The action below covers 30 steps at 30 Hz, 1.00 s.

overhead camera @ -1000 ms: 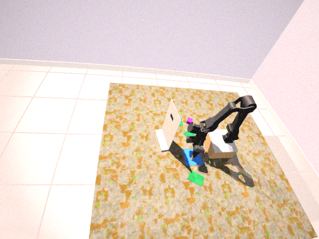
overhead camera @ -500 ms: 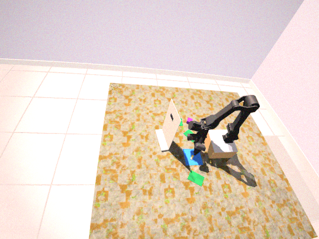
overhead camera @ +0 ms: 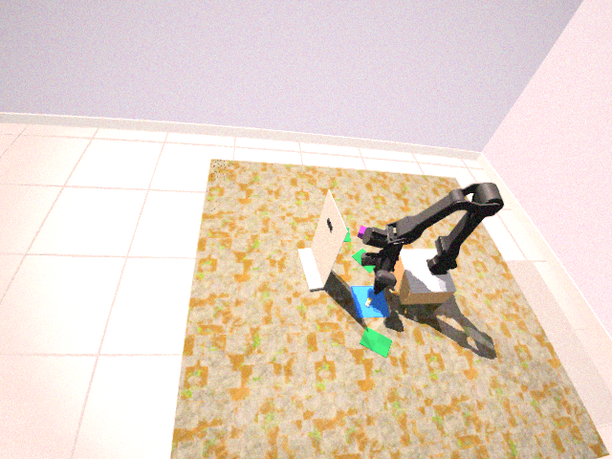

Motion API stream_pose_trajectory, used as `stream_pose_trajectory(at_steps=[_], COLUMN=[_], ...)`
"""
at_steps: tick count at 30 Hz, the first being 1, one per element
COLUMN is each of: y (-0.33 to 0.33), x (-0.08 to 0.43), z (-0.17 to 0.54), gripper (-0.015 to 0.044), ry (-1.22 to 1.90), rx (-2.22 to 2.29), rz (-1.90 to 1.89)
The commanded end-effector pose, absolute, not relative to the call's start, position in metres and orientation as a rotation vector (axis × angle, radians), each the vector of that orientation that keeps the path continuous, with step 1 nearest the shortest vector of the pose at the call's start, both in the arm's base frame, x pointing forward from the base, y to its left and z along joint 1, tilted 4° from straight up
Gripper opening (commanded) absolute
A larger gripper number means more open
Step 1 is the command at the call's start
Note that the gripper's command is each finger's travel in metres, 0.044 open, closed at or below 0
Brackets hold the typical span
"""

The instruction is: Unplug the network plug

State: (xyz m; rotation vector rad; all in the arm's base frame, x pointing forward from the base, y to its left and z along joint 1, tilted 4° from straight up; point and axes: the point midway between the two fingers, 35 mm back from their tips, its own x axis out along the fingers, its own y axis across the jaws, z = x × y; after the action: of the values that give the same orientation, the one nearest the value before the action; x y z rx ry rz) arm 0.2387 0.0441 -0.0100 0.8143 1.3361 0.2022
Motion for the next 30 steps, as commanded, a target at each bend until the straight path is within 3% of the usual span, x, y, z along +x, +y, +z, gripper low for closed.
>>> stream_pose_trajectory(at_steps=[1,30], y=[0.043,0.039], x=[0.242,0.241], z=[-0.002,0.041], gripper=[0.0156,0.0156], ry=[1.325,1.325], rx=[0.808,0.808], rz=[0.211,0.21])
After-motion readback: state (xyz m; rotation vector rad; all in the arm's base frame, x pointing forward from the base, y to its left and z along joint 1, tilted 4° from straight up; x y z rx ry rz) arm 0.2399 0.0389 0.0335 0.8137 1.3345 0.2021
